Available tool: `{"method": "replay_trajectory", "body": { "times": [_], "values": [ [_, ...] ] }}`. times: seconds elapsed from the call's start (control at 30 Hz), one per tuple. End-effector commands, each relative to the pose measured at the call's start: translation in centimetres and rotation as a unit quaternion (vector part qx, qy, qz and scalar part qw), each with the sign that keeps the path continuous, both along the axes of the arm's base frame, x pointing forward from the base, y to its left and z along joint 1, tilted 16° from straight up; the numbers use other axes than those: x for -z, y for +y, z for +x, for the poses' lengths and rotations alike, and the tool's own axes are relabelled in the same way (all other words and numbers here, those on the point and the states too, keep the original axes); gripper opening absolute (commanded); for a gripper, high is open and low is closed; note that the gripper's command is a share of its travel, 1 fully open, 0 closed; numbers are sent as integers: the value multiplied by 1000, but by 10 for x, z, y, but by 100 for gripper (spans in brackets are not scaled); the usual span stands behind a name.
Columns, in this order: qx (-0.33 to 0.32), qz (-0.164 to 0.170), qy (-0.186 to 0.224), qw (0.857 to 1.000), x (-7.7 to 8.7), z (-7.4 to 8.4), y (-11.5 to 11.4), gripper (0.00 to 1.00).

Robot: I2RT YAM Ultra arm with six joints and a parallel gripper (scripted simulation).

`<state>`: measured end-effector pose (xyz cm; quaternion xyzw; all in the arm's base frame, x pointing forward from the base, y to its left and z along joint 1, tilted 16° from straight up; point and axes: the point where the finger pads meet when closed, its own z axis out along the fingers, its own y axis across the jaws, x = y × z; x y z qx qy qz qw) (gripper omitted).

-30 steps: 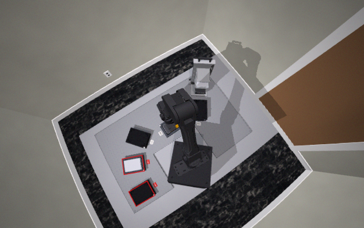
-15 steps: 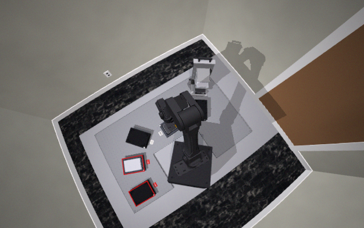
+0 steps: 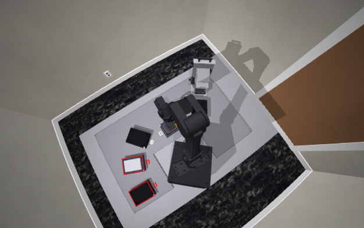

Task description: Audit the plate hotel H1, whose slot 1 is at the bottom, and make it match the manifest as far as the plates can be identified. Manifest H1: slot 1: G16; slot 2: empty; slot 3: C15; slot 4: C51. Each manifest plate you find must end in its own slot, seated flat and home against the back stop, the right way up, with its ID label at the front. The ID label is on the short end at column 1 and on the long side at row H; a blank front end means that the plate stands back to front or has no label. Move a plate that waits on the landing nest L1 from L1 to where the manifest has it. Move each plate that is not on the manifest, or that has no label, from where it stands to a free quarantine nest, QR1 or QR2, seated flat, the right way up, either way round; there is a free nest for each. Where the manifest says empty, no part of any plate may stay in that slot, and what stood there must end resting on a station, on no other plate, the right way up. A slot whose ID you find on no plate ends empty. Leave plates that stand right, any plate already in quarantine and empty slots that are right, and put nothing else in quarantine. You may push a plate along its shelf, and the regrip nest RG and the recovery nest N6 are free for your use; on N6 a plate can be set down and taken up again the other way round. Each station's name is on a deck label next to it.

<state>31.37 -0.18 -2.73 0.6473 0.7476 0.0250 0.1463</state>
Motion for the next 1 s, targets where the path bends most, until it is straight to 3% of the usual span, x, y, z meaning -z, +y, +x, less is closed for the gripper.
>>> {"method": "replay_trajectory", "body": {
  "times": [0.0, 0.6, 0.77, 0.97],
  "values": [
    [1, -6, 7, 1000, -10, -5, 0, 100],
    [1, -6, 7, 1000, -51, -15, 7, 100],
    [1, -6, 7, 1000, -52, -15, 7, 100],
    [1, -6, 7, 1000, -57, -10, -12, 100]
  ]
}}
